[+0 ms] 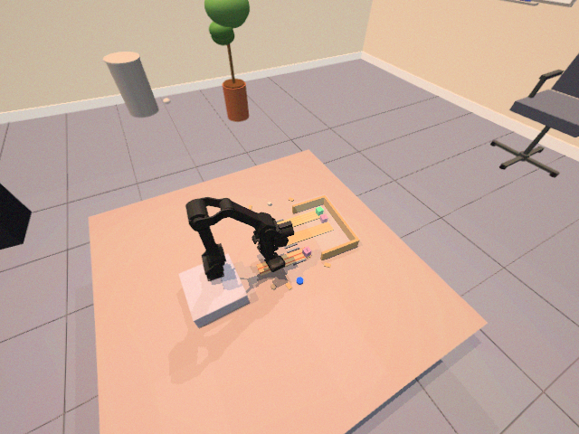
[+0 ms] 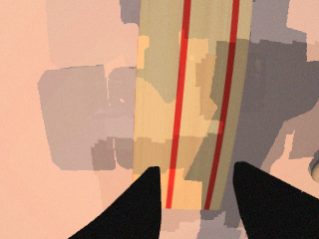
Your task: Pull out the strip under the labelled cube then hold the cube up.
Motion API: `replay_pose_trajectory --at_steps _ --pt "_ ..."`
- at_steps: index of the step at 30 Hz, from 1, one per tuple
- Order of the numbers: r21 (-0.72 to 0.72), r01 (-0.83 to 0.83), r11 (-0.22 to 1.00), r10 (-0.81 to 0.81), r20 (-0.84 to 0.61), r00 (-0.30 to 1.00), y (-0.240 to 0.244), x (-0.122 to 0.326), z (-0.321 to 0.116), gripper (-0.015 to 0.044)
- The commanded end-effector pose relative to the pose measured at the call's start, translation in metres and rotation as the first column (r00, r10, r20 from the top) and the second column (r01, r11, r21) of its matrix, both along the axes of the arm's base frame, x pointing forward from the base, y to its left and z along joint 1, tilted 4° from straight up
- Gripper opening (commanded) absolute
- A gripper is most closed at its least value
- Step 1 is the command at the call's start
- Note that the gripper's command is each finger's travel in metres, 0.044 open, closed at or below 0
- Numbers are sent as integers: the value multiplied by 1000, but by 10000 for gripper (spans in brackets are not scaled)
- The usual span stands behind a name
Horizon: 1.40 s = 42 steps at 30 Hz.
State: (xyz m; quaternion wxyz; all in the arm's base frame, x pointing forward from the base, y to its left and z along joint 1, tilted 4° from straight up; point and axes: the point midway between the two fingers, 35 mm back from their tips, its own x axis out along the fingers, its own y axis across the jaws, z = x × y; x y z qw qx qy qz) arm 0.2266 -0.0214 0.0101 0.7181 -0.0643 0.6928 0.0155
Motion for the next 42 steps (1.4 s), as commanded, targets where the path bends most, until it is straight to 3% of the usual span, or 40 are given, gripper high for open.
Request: replay_pose_trajectory --at_steps 1,9,42 --pt "-2 -26 1000 26 -2 1000 -1 15 2 236" --pt "-3 -26 1000 26 1 1000 -2 46 8 440" --pt "-3 -26 1000 26 11 1000 -5 174 31 440"
